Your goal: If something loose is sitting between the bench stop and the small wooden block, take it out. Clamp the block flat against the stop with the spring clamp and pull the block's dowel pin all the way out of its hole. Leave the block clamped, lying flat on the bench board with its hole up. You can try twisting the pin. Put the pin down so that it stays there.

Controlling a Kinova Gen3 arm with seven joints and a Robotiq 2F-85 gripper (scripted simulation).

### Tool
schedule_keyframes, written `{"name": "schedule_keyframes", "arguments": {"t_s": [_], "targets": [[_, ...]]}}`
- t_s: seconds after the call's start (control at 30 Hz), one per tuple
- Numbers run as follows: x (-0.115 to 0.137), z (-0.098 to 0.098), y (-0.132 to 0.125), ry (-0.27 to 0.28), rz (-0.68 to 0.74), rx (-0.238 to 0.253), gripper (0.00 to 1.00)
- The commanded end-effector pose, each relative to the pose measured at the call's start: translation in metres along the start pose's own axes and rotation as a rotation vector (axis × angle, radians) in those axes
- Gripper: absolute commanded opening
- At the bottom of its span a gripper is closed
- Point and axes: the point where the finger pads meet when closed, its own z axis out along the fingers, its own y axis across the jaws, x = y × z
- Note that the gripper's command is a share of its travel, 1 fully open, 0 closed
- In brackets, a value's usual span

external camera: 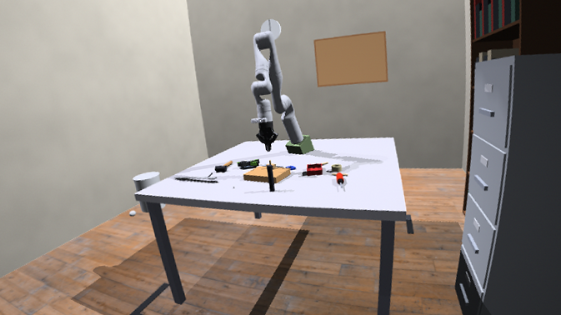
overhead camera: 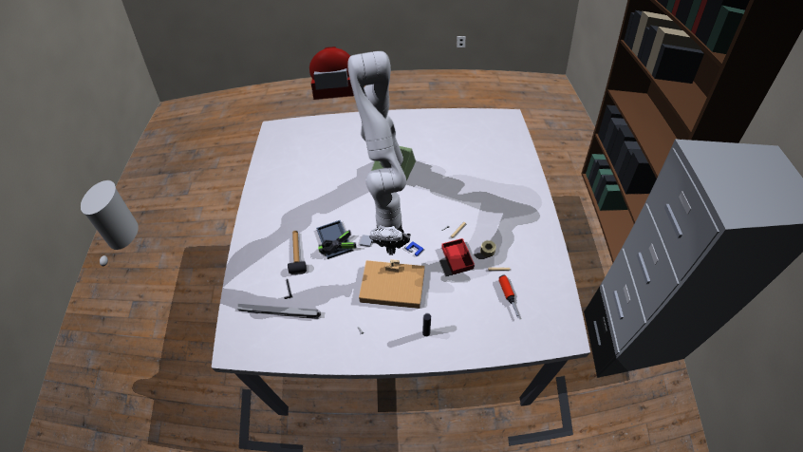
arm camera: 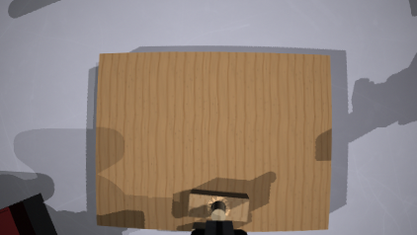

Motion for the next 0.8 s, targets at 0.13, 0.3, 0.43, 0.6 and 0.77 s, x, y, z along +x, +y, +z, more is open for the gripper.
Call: {"name": "schedule_keyframes", "arguments": {"t_s": [0.13, 0.3, 0.43, 0.6, 0.77], "targets": [[0.0003, -0.0002, -0.0002, 0.001, -0.001, 0.001, 0.1], [0.0003, -0.0002, -0.0002, 0.001, -0.003, 0.001, 0.1], [0.0003, -0.0002, -0.0002, 0.001, -0.005, 0.001, 0.1], [0.0002, -0.0002, -0.0002, 0.001, -0.009, 0.001, 0.1], [0.0002, -0.0002, -0.0002, 0.0, -0.017, 0.001, 0.1]]}}
